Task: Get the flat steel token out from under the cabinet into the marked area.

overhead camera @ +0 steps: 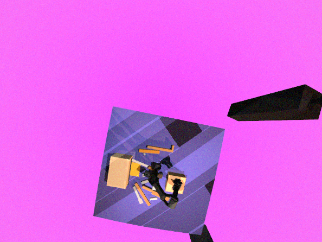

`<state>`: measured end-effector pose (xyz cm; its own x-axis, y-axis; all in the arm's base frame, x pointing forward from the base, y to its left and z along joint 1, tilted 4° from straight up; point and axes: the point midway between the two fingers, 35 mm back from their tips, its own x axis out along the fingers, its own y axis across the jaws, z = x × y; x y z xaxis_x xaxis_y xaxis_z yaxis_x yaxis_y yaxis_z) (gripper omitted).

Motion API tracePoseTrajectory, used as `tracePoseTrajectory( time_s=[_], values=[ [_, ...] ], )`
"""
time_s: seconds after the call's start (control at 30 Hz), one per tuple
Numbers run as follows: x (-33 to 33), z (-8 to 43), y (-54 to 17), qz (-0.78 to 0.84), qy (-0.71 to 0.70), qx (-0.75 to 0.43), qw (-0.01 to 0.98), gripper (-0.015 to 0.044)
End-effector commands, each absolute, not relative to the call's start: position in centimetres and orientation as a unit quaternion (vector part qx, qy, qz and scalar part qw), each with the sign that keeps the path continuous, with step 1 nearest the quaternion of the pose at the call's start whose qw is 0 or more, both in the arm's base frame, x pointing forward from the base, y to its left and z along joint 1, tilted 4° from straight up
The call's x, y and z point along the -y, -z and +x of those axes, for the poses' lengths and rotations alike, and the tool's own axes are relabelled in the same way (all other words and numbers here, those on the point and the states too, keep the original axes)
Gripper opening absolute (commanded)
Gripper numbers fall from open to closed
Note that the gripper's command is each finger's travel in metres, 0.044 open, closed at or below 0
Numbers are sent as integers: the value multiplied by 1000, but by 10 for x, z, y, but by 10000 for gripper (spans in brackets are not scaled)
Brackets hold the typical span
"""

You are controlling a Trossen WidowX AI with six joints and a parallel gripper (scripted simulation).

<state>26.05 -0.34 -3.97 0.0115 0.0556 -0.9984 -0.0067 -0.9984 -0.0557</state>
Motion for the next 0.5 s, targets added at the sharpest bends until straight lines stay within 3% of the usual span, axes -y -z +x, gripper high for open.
tracePoseTrajectory(
  time_s=[0.0, 0.47],
  values=[
    [-4, 261, 38, -712, -701, 26, 24, 0],
    [-21, 259, 37, -711, -701, 44, 22, 0]
  ],
)
